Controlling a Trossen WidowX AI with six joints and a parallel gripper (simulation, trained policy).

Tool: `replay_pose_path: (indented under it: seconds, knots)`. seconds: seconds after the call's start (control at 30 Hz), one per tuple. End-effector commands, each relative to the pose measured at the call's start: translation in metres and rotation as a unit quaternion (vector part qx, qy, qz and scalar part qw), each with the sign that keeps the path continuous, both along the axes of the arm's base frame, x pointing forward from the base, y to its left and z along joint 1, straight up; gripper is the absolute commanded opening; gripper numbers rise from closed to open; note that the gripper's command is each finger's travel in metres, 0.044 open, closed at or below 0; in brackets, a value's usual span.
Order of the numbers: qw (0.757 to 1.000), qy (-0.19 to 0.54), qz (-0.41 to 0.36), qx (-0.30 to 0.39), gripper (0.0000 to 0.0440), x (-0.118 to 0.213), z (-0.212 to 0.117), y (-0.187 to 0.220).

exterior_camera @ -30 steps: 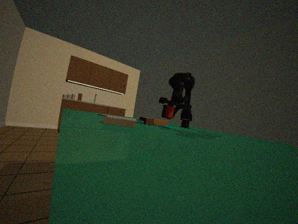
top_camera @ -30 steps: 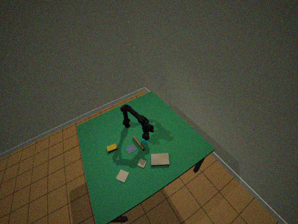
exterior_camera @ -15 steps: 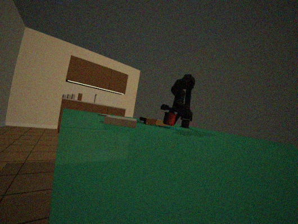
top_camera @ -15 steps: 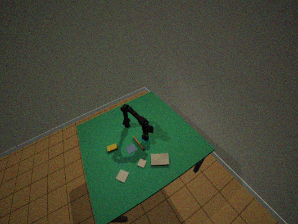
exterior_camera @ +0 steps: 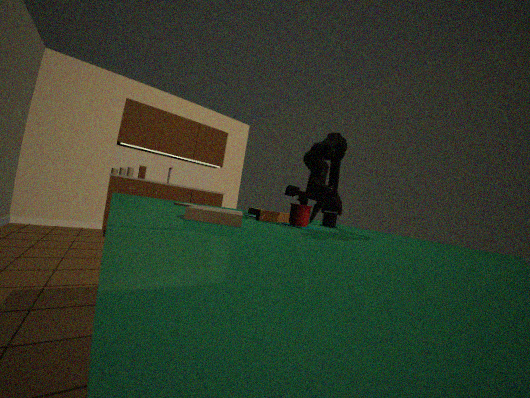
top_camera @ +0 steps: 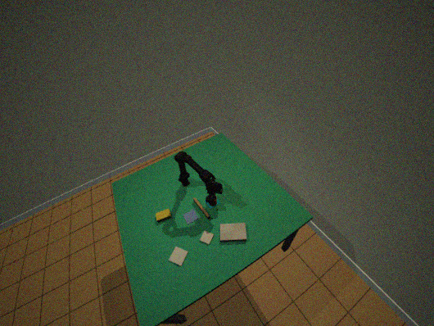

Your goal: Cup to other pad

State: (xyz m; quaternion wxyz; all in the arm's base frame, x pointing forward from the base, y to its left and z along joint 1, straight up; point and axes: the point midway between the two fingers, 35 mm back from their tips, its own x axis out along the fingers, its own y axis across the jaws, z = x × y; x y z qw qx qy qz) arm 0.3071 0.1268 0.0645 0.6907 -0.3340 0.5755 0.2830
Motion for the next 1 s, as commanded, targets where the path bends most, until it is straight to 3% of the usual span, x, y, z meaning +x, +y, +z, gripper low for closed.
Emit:
replay_pose_path:
  seconds: [0.0,0.47,0.97]
  knots:
    - [1.000,-0.017,-0.003,0.017,0.0132,0.002,0.009,0.002]
    - [0.998,-0.034,0.005,0.047,0.0190,-0.011,0.031,0.001]
    - [0.994,-0.078,0.006,0.080,0.0300,-0.015,0.070,0.001]
